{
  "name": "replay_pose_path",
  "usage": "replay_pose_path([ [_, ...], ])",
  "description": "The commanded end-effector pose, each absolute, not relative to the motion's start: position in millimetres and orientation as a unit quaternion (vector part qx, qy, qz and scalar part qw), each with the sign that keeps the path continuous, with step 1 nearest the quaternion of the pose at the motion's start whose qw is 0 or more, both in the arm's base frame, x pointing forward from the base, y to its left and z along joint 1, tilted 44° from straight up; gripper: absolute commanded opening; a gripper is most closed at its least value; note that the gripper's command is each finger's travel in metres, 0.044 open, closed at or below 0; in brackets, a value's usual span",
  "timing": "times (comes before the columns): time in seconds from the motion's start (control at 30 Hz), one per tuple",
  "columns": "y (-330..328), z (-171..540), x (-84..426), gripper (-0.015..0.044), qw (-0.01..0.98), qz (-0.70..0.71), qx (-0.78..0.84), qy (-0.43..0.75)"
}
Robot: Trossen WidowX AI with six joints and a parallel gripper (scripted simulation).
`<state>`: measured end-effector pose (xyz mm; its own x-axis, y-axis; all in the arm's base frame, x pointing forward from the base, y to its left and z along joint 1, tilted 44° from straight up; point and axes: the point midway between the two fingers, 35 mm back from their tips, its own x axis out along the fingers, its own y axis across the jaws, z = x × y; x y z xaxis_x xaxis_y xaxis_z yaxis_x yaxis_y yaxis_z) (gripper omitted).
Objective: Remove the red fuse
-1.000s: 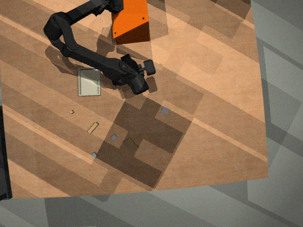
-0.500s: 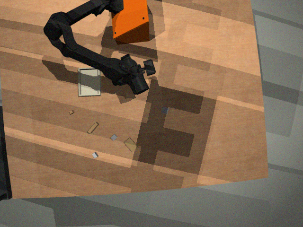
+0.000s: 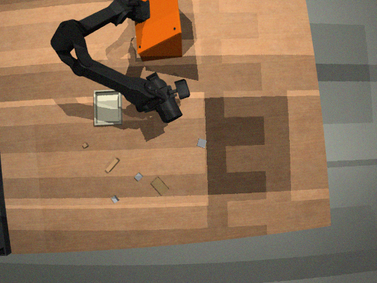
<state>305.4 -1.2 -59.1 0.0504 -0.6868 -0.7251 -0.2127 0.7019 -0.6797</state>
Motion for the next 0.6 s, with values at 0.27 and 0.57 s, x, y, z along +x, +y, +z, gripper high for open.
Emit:
replay_pose_path([
  [0.27,3.6,-54.6,305.5,0.0000,0.642,-0.185,-0.337,0.663],
  [0.57,6.7,-51.4,305.4,0.0000,0.642,-0.185,-0.337,0.664],
])
